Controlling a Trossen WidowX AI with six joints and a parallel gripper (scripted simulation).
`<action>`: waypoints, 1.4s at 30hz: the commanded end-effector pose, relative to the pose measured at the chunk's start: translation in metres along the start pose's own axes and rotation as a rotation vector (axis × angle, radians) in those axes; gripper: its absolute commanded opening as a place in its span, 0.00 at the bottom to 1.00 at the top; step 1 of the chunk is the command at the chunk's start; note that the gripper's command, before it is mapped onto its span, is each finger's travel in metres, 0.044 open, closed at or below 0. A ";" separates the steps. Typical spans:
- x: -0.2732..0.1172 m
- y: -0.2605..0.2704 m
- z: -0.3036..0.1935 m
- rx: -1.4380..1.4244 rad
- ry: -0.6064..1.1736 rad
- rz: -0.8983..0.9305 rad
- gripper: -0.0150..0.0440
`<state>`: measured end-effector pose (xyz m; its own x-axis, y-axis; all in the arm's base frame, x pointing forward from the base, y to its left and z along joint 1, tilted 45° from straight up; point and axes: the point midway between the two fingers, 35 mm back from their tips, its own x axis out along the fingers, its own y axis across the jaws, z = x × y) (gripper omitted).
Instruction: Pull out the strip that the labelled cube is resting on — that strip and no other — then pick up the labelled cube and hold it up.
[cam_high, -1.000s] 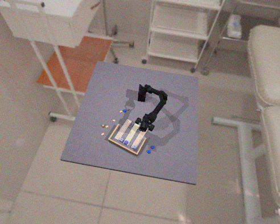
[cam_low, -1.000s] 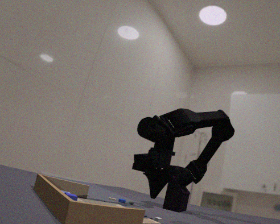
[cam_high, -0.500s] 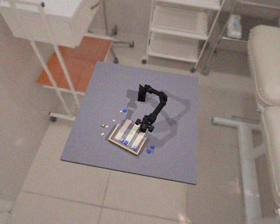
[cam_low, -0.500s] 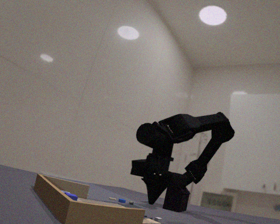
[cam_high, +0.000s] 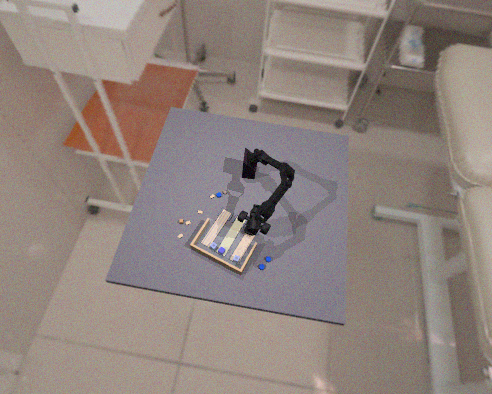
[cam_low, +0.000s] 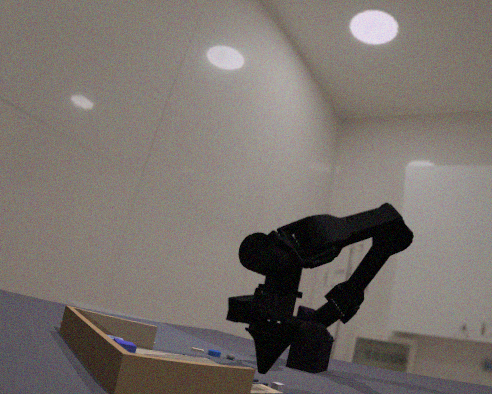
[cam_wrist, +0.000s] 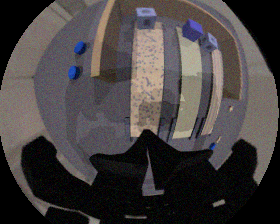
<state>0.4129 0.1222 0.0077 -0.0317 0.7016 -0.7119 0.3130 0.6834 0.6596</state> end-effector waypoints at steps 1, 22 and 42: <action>0.007 -0.001 -0.001 0.006 0.003 0.001 0.25; 0.026 0.001 -0.004 0.006 0.004 0.003 0.25; 0.027 0.001 -0.004 0.006 0.004 0.003 0.25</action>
<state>0.4087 0.1415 -0.0096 -0.0344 0.7027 -0.7106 0.3169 0.6820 0.6591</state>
